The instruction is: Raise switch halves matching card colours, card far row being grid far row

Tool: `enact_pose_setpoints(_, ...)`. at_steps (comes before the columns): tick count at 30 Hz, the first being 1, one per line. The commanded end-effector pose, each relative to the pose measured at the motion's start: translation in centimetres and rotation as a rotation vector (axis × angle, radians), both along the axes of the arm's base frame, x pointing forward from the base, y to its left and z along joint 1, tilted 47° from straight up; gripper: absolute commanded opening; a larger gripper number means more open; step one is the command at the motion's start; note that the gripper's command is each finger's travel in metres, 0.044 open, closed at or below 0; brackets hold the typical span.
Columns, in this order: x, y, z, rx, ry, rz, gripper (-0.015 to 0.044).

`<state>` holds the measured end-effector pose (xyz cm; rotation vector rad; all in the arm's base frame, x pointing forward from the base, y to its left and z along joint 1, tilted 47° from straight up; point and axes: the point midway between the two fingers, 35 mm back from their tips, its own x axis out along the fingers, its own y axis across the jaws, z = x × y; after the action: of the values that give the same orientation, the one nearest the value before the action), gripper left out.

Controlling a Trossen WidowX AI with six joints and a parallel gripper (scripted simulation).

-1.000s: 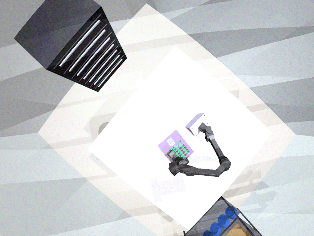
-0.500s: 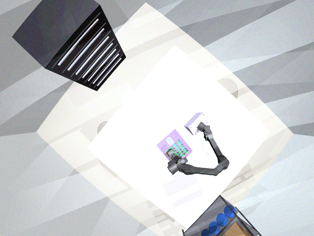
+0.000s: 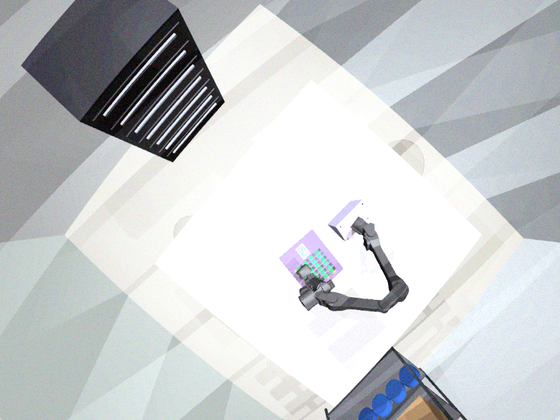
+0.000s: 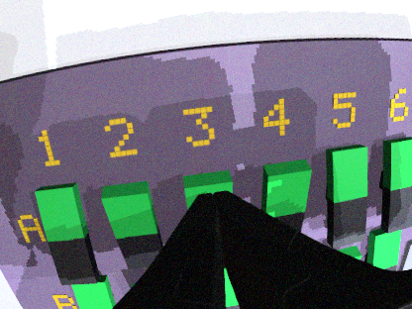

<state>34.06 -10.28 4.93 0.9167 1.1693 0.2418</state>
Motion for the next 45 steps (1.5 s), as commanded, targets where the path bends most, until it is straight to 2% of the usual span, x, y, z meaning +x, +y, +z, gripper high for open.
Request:
enact_pose_setpoints(1,0.03,0.13,-0.04,0.008,0.002,-0.003,0.0)
enact_pose_setpoints(45,0.29,0.48,-0.43,0.008,0.002,-0.003,0.0)
